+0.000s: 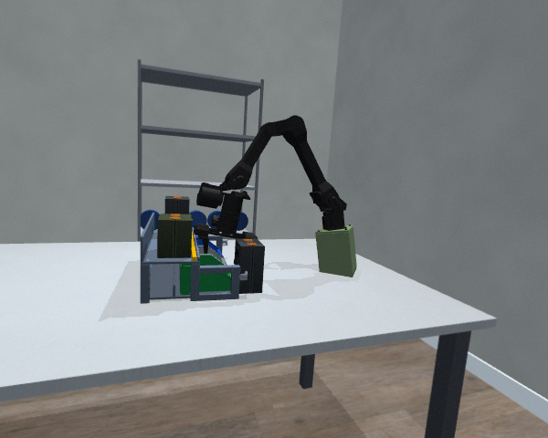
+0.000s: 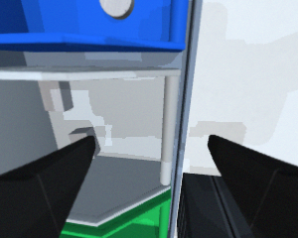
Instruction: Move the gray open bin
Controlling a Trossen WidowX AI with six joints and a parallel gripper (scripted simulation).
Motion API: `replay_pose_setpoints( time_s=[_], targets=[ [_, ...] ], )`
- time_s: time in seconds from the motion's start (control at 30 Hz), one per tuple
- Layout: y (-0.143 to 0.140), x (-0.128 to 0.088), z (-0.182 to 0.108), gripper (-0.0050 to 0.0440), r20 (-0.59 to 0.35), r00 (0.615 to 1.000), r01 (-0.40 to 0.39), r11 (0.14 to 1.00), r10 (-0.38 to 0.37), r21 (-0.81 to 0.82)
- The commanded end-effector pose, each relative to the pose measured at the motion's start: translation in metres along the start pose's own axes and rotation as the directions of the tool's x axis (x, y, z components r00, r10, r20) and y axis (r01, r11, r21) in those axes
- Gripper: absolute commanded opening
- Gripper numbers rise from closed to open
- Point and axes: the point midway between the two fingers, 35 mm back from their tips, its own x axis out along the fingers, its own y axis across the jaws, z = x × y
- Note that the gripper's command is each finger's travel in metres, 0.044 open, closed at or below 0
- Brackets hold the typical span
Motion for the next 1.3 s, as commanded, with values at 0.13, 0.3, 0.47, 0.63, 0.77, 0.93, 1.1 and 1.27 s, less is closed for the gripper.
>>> replay_pose_setpoints(
  time_s=[0.13, 0.3, 0.47, 0.63, 0.77, 0.93, 1.1, 1.27],
  targets=[
    [0.0067, -0.0086, 0.0011, 0.0425, 0.002, 0.999, -0.032, 0.999, 0.032, 0.001],
    [0.0054, -0.0085, 0.0006, 0.0425, -0.001, 1.0, -0.026, 1.0, 0.026, 0.003],
    [0.0054, -0.0136, 0.0012, 0.0425, 0.002, 0.999, -0.032, 0.999, 0.032, 0.001],
    [0.0054, -0.0136, 0.0012, 0.0425, 0.002, 0.999, -0.032, 0.999, 0.032, 0.001],
    [0.0054, -0.0136, 0.0012, 0.0425, 0.002, 0.999, -0.032, 0.999, 0.032, 0.001],
    [0.0046, -0.0145, 0.001, 0.0425, 0.0, 1.0, -0.031, 1.0, 0.031, 0.002],
    [0.0043, -0.0164, 0.0013, 0.0425, 0.002, 0.999, -0.032, 0.999, 0.032, 0.001],
    [0.0043, -0.0164, 0.0013, 0.0425, 0.002, 0.999, -0.032, 0.999, 0.032, 0.001]
  ],
)
